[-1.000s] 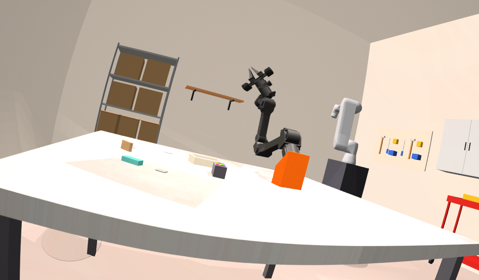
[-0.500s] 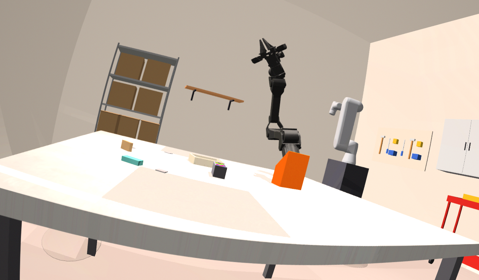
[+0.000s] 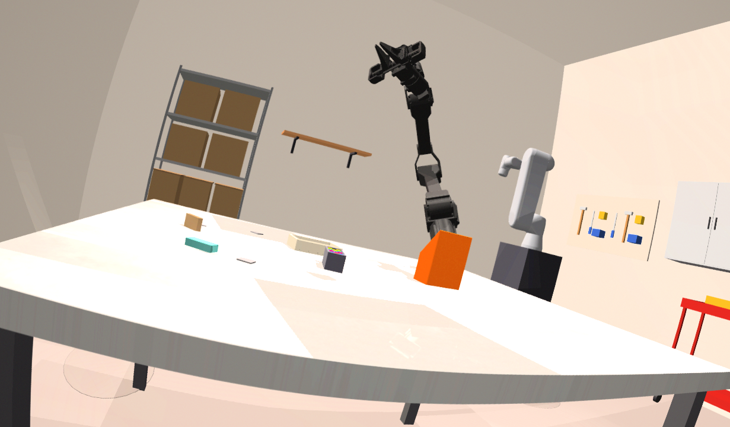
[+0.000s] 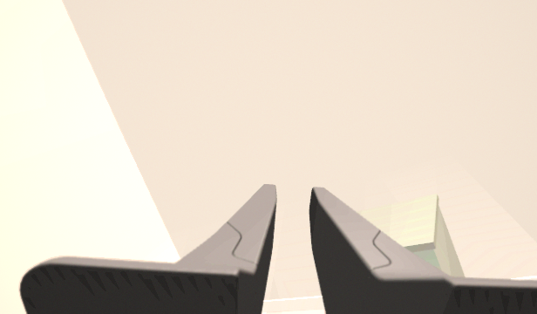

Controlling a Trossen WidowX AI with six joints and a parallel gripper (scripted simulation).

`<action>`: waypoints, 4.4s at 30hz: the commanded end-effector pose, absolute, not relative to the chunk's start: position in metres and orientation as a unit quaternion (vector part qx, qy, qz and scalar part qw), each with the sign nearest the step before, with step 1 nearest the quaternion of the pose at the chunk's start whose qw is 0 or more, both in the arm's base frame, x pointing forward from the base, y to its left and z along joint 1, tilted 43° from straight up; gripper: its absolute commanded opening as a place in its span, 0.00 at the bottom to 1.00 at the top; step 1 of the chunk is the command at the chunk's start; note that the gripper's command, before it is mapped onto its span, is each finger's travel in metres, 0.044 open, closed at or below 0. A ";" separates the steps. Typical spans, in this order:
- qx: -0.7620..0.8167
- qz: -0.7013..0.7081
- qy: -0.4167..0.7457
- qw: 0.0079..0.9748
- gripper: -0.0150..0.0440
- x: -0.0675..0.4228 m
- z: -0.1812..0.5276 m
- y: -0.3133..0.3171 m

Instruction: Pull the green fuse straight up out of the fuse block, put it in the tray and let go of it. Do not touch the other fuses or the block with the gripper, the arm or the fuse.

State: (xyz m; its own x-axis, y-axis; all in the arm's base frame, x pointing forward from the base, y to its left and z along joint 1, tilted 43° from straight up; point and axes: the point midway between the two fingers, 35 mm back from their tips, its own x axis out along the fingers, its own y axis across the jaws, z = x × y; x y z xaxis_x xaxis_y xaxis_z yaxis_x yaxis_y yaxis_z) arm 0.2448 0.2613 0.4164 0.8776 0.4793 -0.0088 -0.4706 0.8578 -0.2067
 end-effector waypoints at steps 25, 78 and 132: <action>-0.188 -0.220 0.559 0.777 0.36 0.335 0.023 0.081; -0.201 -0.309 0.618 0.694 0.36 0.301 -0.035 0.008; -0.198 -0.309 0.619 0.694 0.25 0.301 -0.035 0.009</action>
